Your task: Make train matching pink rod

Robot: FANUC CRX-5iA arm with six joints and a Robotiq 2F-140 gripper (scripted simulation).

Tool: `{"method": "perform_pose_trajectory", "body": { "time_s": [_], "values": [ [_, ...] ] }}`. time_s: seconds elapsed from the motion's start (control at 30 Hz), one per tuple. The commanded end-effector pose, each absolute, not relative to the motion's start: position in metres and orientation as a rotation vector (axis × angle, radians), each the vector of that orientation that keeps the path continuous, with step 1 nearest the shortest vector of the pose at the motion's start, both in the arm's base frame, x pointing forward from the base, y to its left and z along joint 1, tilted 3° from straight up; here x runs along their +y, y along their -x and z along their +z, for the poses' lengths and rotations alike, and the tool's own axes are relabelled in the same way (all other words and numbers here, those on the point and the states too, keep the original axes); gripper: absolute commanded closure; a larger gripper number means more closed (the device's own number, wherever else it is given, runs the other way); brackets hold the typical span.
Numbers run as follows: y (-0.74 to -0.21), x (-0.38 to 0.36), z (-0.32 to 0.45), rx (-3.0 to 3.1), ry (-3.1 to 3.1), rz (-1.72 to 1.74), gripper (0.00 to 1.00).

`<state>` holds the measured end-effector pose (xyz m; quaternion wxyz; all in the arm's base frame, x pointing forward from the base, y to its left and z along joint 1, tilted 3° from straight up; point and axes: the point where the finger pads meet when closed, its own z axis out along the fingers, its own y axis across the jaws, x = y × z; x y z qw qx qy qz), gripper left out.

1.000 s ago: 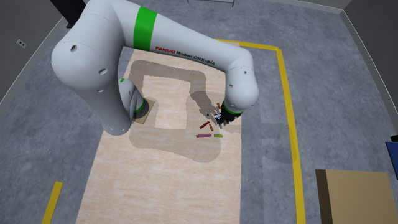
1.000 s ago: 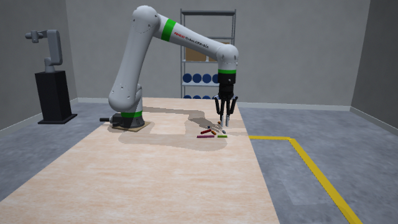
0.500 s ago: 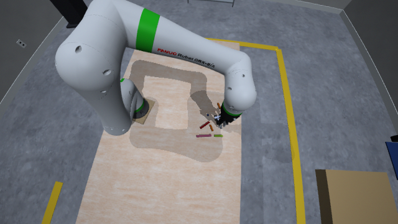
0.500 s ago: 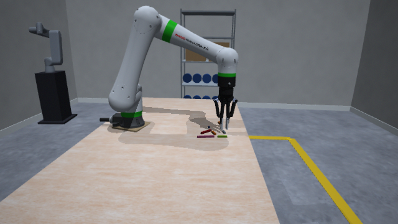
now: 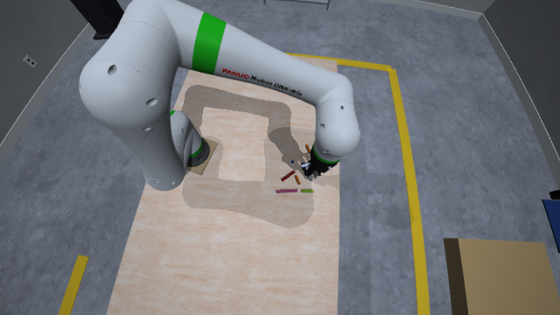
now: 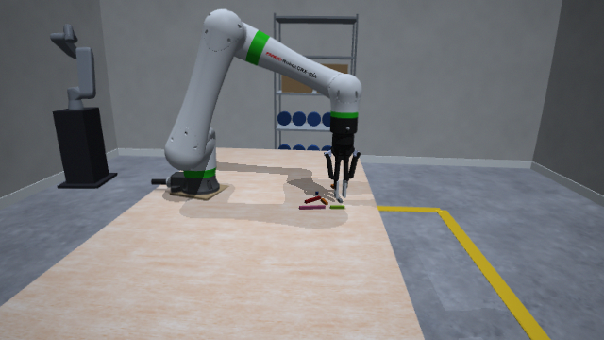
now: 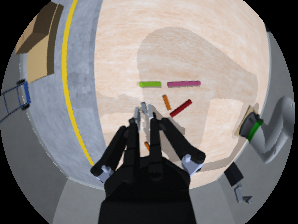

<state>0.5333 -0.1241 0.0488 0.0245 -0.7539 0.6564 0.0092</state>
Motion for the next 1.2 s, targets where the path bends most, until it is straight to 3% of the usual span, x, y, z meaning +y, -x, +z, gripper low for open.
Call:
{"method": "perform_pose_trajectory", "body": {
  "time_s": [0.0,1.17],
  "values": [
    [-0.5334,-0.1242,0.049,2.031,2.332,0.028,0.85],
    [-0.5334,-0.1242,0.0489,2.031,2.332,0.028,0.85]
  ]
}}
